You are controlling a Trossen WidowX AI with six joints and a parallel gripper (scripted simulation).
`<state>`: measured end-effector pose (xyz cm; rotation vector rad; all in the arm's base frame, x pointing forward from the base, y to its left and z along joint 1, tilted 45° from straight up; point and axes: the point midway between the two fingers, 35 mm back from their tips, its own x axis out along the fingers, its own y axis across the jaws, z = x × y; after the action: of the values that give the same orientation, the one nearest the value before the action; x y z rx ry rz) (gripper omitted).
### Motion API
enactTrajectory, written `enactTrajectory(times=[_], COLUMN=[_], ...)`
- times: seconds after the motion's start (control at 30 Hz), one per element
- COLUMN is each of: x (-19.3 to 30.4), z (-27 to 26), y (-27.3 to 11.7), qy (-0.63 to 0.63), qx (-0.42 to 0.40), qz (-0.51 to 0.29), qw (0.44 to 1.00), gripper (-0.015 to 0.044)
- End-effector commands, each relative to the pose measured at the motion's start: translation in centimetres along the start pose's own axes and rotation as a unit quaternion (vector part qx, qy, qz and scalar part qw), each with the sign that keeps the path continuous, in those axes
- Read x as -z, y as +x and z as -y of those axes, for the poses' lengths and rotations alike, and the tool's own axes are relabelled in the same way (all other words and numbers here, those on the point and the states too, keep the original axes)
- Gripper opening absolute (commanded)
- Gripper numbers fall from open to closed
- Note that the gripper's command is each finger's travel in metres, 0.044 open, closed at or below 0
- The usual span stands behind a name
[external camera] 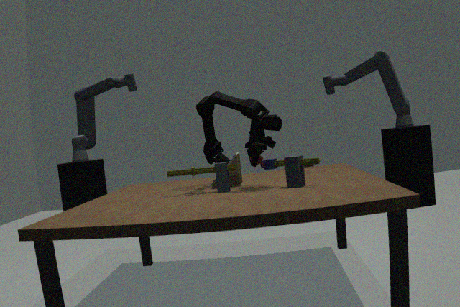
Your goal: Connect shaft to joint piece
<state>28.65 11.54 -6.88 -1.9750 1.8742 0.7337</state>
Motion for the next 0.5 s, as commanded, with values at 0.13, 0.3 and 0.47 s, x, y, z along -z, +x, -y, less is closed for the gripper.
enactTrajectory(times=[0.13,0.3,0.47], x=[0.04,0.0,0.0], z=[0.01,0.0,0.0], y=[0.02,0.0,0.0], qy=[-0.002,0.0,0.0], qx=[0.001,0.0,0.0], qz=[-0.001,0.0,0.0], qw=[1.0,1.0,1.0], gripper=[0.0182,0.0156,0.0147])
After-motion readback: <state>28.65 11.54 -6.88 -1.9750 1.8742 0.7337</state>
